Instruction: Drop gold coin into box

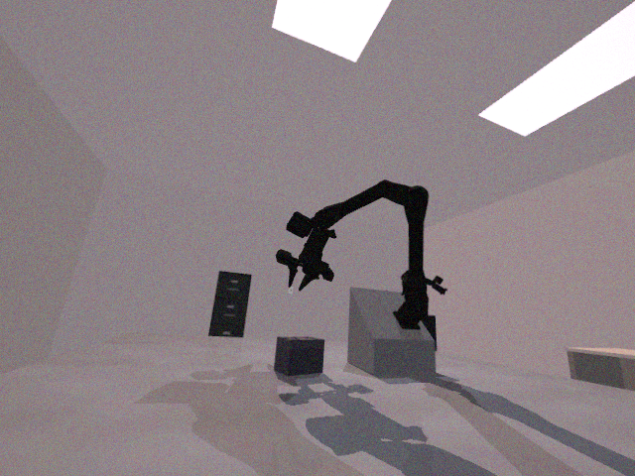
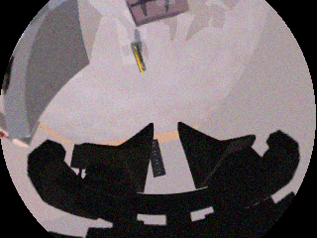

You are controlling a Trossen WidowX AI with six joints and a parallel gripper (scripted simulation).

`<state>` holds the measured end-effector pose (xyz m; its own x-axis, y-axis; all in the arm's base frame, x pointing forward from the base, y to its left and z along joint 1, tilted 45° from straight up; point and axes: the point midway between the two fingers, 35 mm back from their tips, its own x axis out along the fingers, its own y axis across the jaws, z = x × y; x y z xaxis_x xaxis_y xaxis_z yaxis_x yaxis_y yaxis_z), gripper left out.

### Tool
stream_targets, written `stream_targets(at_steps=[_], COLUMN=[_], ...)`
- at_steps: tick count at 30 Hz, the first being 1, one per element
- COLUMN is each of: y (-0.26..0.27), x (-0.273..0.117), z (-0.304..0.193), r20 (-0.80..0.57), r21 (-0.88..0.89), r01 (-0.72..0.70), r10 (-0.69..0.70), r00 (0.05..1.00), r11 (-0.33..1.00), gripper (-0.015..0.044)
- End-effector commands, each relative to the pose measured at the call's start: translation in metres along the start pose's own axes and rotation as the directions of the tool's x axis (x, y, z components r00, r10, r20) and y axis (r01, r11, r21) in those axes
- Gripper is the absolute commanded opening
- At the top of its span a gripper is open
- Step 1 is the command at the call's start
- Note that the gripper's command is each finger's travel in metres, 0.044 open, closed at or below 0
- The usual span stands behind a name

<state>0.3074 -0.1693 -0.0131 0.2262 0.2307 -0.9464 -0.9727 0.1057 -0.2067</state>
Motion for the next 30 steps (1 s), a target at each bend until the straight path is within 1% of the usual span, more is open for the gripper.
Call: stream_targets(at_steps=[1,4,14,15,18,23,26,30], y=[0.025,0.023,0.026,0.027,0.035,0.036,0.038,0.039], x=[0.041,0.046,0.046,0.048,0.073,0.076,0.087,0.088], z=[0.047,0.053,0.052,0.053,0.067,0.069,0.075,0.076], r20=[0.444,0.498,0.498,0.498,0.499,0.499,0.499,0.499], r21=[-0.217,-0.234,-0.234,-0.234,-0.233,-0.234,-0.233,-0.233], r01=[-0.097,-0.092,-0.092,-0.092,-0.091,-0.091,-0.091,-0.091], r10=[0.187,0.2,0.2,0.2,0.2,0.2,0.2,0.2], r00=[0.876,0.844,0.844,0.844,0.844,0.843,0.843,0.843], r11=[0.971,0.968,0.968,0.968,0.968,0.968,0.968,0.968], gripper=[0.0161,0.0161,0.0161,0.0161,0.0161,0.0161,0.0161,0.0161])
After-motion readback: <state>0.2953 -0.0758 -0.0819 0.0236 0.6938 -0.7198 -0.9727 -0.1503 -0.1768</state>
